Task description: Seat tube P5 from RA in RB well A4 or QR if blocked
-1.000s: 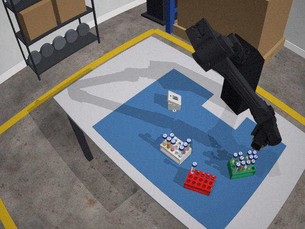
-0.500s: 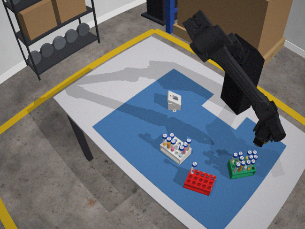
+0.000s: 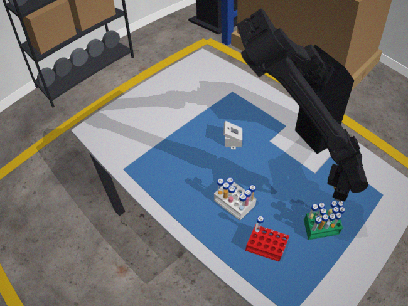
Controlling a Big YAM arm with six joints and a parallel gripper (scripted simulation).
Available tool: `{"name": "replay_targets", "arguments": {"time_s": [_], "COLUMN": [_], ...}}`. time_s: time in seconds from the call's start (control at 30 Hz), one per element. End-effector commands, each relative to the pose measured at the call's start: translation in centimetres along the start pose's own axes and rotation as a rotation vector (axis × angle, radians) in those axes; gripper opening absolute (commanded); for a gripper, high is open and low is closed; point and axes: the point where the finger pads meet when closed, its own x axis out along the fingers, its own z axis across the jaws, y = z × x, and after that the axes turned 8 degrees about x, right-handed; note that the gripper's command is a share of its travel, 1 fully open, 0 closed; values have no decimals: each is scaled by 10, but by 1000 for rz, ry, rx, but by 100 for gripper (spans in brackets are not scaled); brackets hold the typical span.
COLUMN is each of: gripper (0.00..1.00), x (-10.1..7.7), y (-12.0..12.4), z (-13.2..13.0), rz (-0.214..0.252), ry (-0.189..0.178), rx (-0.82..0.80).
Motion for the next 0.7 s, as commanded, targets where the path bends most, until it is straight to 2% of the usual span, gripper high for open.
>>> {"name": "replay_targets", "arguments": {"time_s": [0.0,0.17,0.2,0.67], "gripper": [0,0,0,0], "x": [-5,-8,-4,0], "y": [-15,-17,-22,-46], "z": [-7,-9,-18,-53], "rz": [-21,-23,-20,-22], "ry": [-13,-22,-12,-10], "rx": [-48,-66,-50,-51]}}
